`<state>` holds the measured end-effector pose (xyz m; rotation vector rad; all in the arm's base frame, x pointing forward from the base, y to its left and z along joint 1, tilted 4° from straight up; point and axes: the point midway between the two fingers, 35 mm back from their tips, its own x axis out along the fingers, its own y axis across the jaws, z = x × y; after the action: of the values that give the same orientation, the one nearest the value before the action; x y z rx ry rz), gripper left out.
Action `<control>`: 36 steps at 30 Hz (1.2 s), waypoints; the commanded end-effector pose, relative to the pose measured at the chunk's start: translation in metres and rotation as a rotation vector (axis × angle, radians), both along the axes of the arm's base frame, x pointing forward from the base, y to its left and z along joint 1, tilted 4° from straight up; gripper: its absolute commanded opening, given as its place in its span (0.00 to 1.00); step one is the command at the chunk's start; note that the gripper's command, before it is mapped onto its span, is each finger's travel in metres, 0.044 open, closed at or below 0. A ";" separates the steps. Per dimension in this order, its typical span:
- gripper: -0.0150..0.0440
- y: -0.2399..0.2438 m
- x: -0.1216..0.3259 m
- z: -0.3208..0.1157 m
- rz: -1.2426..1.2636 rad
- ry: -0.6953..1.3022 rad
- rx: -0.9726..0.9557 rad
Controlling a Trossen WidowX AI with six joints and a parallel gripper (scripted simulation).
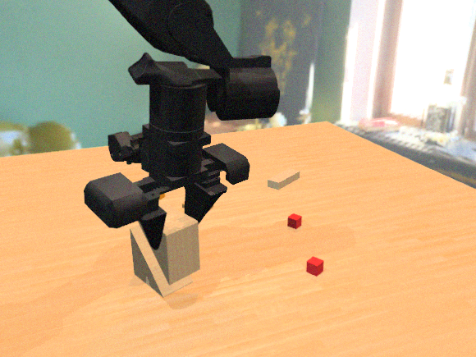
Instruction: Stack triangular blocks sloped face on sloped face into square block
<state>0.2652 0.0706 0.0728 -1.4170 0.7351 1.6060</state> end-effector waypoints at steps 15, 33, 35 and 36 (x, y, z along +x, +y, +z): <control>0.25 0.005 -0.002 -0.012 -0.003 0.006 0.003; 0.25 0.009 -0.004 -0.021 -0.003 0.006 0.004; 0.25 0.009 -0.004 -0.021 -0.003 0.006 0.004; 0.25 0.009 -0.004 -0.021 -0.003 0.006 0.004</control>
<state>0.2634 0.0791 0.0541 -1.4175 0.7323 1.6049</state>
